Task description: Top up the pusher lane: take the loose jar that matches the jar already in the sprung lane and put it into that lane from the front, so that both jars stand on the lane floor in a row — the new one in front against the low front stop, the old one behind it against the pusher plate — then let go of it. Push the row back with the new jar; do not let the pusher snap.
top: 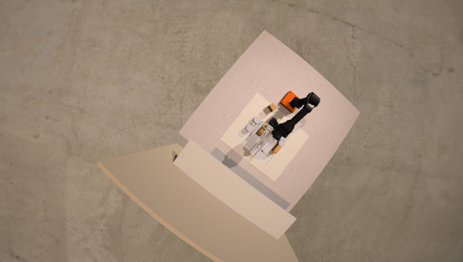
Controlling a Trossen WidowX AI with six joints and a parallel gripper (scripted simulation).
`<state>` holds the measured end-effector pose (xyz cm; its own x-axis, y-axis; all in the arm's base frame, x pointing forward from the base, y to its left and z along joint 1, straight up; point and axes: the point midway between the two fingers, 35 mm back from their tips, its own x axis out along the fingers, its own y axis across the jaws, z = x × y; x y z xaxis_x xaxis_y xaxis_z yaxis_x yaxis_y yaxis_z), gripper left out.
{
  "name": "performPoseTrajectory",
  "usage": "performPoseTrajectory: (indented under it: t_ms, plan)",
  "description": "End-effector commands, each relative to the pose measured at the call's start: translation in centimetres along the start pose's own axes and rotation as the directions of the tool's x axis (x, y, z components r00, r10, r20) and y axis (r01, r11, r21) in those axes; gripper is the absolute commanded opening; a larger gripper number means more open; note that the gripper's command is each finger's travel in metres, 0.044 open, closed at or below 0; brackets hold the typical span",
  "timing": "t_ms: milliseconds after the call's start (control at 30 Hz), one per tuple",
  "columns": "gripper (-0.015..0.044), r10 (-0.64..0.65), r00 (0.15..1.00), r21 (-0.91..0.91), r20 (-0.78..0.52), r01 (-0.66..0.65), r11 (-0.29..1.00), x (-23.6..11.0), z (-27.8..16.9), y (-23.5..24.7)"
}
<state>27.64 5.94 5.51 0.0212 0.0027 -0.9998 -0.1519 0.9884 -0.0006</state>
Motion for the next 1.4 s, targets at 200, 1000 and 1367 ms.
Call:
performPoseTrajectory:
  t_ms: [200,1000,1367]
  plan:
    - [0.0000,0.002,1.000,0.003,0.006,-0.003,1.000,-0.1,0.5,0.1]
    - [0.0000,0.002,1.000,0.003,0.007,-0.002,1.000,-0.1,1.5,0.1]
    - [0.0000,0.002,1.000,0.003,0.007,-0.002,1.000,-0.2,2.0,0.1]
